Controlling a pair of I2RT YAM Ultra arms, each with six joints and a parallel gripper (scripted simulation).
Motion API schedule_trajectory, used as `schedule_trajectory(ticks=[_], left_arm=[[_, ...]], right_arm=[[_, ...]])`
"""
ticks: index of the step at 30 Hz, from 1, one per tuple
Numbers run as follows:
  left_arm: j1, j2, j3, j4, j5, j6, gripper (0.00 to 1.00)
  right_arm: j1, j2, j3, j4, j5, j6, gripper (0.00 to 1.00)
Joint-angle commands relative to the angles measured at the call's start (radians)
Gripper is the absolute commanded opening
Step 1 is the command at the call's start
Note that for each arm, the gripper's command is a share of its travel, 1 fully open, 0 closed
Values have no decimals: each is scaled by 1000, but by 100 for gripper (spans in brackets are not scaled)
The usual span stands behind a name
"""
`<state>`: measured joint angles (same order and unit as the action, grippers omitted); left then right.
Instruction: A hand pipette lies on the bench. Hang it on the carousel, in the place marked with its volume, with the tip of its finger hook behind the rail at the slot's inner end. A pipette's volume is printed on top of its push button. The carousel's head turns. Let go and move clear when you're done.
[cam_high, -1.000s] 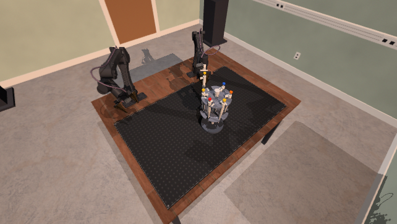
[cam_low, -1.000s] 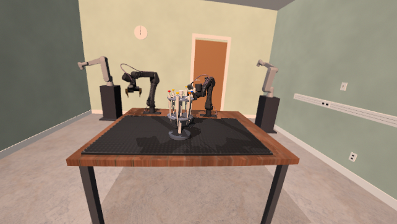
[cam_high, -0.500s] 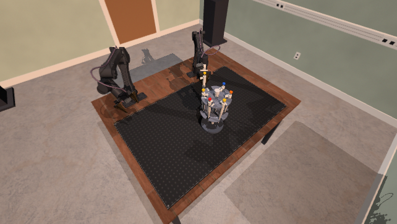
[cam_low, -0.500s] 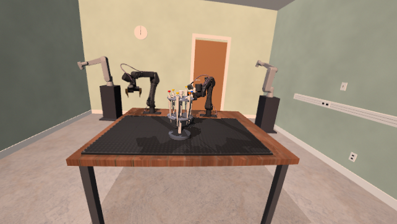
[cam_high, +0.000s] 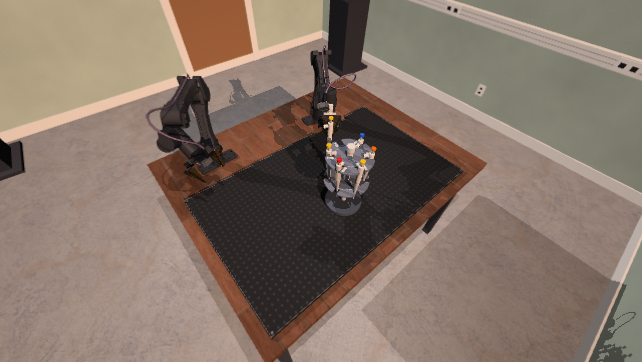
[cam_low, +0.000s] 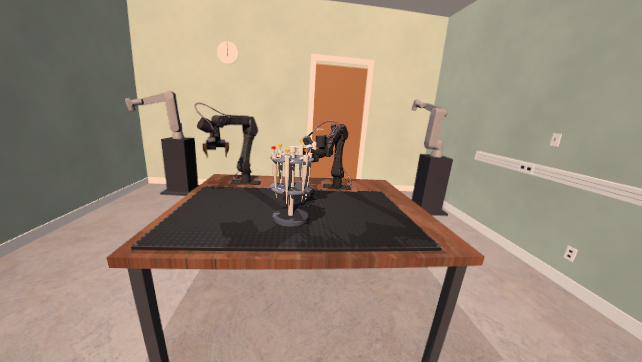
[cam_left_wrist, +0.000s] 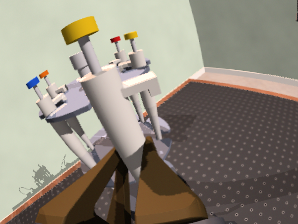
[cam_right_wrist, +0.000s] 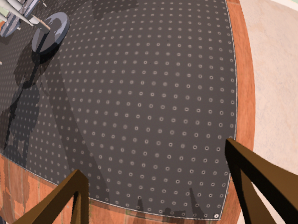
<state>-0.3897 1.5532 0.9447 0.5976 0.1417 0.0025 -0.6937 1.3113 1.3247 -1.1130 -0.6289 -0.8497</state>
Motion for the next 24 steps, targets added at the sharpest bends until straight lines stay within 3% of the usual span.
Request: schedule_trajectory(ticks=[1, 9, 24], left_arm=[[15, -15, 32, 10, 11, -8, 12], [19, 15, -18, 33, 15, -9, 12], [17, -11, 17, 35, 14, -8, 12]], right_arm=[[-8, 6, 17, 11, -19, -7, 100], [-8, 6, 17, 11, -19, -7, 100], [-8, 6, 17, 11, -19, -7, 100]])
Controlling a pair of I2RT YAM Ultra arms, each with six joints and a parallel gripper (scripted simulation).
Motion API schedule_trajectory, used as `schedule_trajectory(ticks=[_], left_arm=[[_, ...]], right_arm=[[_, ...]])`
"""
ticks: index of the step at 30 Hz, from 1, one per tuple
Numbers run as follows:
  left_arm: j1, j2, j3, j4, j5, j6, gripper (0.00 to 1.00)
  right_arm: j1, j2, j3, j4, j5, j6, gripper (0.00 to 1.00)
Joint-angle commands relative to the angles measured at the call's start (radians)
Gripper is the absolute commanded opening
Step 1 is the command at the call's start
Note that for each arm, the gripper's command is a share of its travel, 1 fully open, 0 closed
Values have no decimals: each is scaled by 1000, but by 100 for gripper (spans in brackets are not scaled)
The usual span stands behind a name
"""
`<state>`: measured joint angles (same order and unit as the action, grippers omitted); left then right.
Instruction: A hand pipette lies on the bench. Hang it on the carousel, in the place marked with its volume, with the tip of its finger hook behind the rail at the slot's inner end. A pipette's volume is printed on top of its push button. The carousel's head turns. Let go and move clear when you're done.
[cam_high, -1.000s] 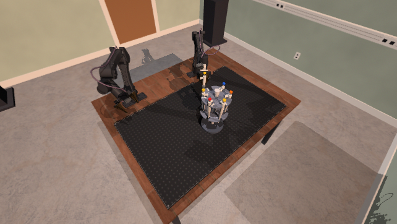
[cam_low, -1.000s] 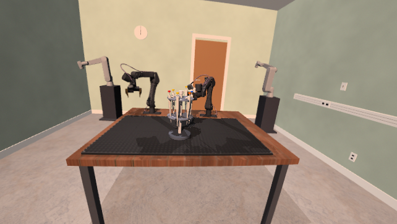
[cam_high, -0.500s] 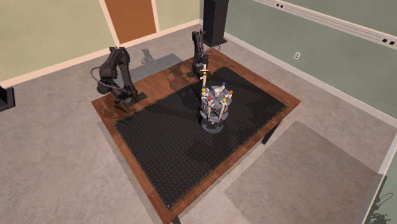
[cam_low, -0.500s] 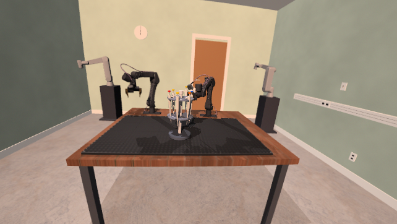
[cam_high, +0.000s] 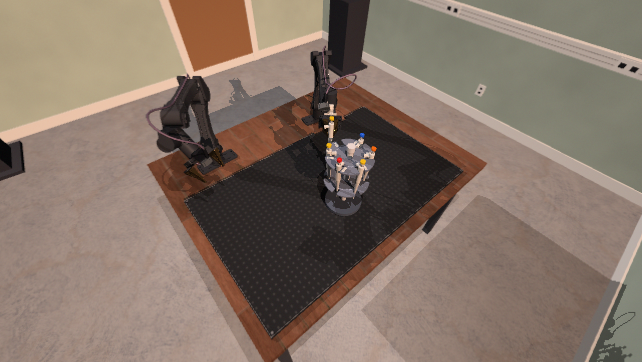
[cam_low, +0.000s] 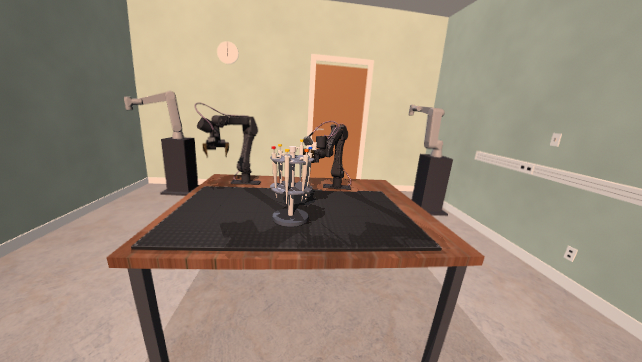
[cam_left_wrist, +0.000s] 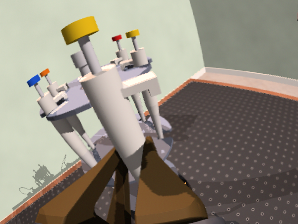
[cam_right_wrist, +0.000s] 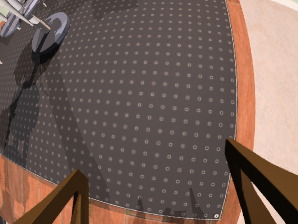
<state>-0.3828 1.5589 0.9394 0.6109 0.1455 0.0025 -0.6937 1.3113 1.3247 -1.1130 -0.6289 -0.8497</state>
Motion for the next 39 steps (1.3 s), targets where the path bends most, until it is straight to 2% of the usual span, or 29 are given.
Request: schedule_trajectory(ticks=[1, 37, 39], left_arm=[[10, -16, 23, 22, 11, -8, 12], [10, -16, 23, 22, 11, -8, 12], [-7, -9, -20, 28, -5, -9, 12]], right_arm=[[-8, 6, 17, 11, -19, -7, 100], [-8, 6, 17, 11, -19, -7, 100], [-8, 6, 17, 11, -19, -7, 100]])
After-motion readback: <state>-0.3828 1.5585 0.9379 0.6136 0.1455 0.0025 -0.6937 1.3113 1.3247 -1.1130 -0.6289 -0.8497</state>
